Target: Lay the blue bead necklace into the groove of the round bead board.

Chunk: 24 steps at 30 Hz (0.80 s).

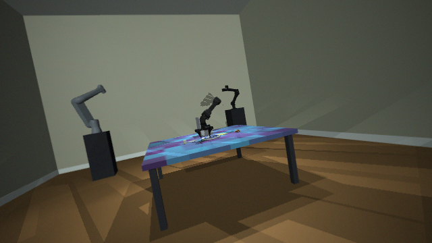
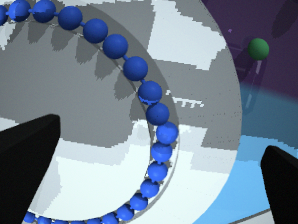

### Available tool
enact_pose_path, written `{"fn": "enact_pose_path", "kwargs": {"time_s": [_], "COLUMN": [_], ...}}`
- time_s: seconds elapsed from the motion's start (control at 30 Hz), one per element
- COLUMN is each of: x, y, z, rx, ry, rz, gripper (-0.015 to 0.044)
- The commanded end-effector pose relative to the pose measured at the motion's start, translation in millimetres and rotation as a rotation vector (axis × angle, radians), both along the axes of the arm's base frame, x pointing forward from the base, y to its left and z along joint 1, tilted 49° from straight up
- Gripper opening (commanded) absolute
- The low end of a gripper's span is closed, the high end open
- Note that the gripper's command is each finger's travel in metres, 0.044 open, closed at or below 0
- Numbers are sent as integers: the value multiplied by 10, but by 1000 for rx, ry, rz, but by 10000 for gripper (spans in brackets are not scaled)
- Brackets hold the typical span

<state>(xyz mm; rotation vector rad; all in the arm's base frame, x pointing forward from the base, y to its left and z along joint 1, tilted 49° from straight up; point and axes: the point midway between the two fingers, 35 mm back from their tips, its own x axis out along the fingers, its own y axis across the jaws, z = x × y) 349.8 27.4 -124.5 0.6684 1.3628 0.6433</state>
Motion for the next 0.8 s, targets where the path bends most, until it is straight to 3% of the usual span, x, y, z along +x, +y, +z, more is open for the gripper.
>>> {"fn": "enact_pose_path", "kwargs": {"time_s": [0.0, 0.27, 0.47, 0.77], "x": [0, 0, -91, -98], "y": [2, -18, -587, -605], "z": [4, 19, 518, 537], "rx": [1, 1, -1, -1], "ry": [-4, -4, -1, -1], "rz": [4, 4, 1, 1], "gripper": [440, 440, 440, 440]}}
